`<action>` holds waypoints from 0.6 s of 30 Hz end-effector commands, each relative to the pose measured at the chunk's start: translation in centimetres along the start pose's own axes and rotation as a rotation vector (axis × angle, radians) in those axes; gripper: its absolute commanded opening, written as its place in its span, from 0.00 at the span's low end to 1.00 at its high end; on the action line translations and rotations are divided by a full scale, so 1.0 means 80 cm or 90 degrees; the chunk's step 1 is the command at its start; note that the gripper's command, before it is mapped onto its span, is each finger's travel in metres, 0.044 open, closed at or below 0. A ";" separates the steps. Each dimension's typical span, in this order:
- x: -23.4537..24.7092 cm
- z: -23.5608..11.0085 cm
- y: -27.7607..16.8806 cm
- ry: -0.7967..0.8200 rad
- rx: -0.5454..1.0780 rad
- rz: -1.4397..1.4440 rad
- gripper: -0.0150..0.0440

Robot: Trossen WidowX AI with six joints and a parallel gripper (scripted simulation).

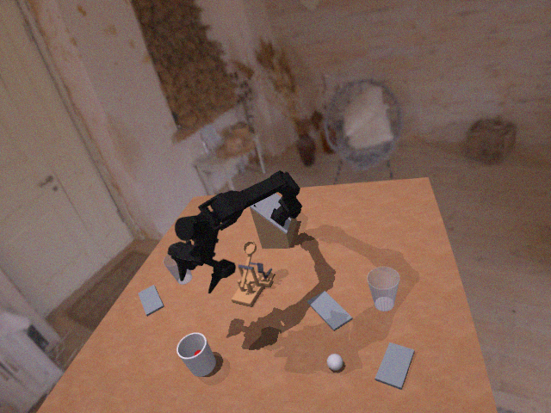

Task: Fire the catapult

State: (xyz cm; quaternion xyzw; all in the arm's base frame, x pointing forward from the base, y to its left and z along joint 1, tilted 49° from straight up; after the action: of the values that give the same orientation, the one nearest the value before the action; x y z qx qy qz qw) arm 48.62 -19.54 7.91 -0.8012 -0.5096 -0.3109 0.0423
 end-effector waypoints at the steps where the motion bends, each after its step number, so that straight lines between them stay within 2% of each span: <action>1: -0.021 -0.002 0.019 0.020 -0.027 0.061 1.00; 10: -0.048 -0.002 0.015 0.078 -0.095 0.179 1.00; 18: -0.050 -0.003 0.015 0.083 -0.100 0.188 1.00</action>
State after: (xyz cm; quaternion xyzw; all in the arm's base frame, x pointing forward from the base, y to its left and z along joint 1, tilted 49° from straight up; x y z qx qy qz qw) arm 48.34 -23.35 5.97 -0.8472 -0.3589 -0.3873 0.0577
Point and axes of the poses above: the point midway between the two fingers, 35 mm back from their tips, its own z axis out along the fingers, its own x axis across the jaws, y = z × x, the point moved 3 cm from there along -z, back along the fingers, and after that the axes turned 7 degrees about z, right-handed, at the moved point
